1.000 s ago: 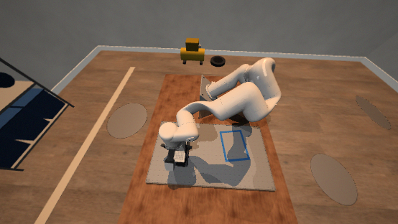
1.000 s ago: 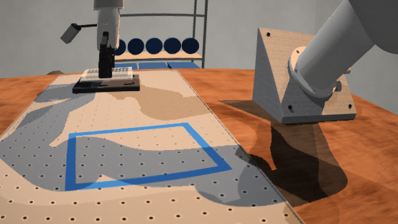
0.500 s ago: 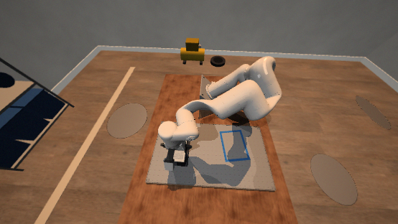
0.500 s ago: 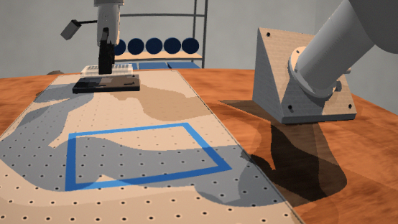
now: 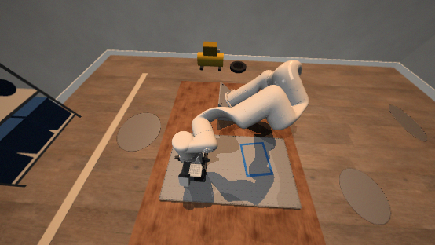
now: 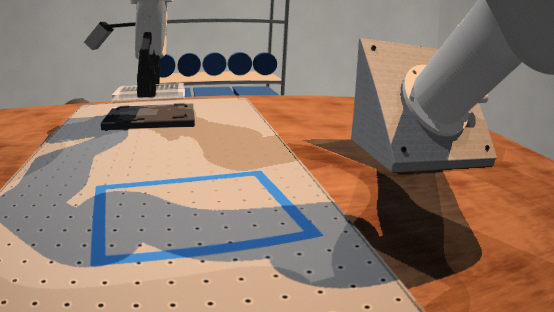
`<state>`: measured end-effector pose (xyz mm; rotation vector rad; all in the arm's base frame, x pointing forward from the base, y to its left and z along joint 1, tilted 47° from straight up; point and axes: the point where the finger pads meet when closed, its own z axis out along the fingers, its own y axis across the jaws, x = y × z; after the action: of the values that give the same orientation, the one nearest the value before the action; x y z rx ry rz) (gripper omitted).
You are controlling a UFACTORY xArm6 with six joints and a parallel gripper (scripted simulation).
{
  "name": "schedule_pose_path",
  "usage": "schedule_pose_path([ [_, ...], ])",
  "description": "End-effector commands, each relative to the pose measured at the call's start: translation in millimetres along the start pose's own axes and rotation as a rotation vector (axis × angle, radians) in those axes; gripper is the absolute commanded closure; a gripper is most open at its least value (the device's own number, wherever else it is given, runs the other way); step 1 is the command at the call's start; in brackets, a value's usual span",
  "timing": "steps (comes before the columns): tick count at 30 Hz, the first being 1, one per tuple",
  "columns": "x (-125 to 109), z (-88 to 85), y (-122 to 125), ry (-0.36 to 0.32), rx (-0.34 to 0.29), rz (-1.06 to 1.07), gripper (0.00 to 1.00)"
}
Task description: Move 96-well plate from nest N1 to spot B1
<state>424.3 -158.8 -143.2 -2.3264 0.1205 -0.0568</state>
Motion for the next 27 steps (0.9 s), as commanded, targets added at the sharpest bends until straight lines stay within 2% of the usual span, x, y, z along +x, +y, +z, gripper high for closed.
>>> schedule_pose_path([
  [1, 1, -7.3, 0, 0.003, -0.002, -0.001, 1.00],
  [27, 1, -45.7, 0, 0.003, -0.003, -0.001, 1.00],
])
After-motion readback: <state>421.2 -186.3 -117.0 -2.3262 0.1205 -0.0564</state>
